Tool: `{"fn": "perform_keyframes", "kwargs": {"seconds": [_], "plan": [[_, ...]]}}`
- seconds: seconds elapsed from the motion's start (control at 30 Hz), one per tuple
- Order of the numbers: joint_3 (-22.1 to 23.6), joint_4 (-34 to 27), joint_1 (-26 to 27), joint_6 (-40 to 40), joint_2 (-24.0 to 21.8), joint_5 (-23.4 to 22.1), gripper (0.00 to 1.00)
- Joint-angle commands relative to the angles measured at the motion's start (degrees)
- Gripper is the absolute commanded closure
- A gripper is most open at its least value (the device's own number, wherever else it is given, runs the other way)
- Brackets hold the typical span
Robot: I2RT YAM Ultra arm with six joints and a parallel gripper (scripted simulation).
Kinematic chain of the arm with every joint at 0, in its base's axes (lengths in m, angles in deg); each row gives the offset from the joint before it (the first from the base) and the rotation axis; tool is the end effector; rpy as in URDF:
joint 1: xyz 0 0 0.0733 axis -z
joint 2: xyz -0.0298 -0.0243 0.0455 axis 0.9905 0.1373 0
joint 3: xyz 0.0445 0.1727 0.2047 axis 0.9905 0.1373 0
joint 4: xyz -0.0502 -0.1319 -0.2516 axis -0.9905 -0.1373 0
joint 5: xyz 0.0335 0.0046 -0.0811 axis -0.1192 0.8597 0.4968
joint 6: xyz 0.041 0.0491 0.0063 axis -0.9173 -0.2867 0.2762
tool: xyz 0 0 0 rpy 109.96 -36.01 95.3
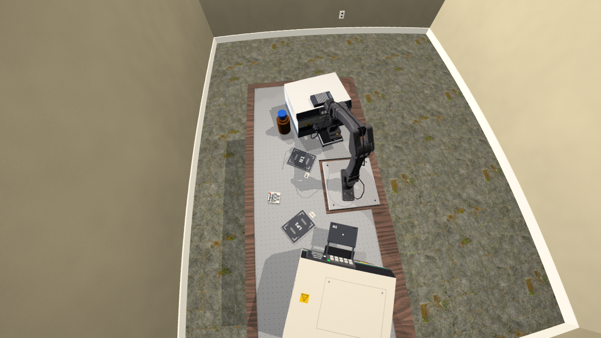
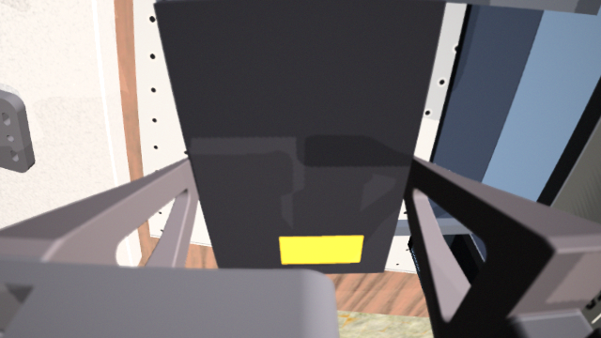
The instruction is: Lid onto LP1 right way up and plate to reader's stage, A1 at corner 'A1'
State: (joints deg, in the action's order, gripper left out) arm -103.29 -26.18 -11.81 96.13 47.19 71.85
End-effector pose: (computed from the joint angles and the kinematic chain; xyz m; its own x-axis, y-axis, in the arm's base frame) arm 0.1138 -0.3162 0.2210 -0.9441 -0.3295 0.0071 -0.3295 0.9441 -0.0024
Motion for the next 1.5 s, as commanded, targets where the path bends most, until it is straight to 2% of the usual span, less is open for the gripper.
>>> {"fn": "perform_keyframes", "kwargs": {"seconds": [0.0,0.37,0.47,1.13,1.47], "plan": [[-2.0,-1.7,-0.1,0.5,-1.4,-1.0,0.15],[-2.4,-2.1,0.0,0.5,-1.8,-1.0,0.15],[-2.9,-2.4,0.0,0.5,0.1,-1.0,0.15],[-4.0,-3.7,0.1,0.5,-1.8,-1.0,0.15],[-4.6,-4.3,0.1,0.5,-1.1,-1.0,0.15]]}}
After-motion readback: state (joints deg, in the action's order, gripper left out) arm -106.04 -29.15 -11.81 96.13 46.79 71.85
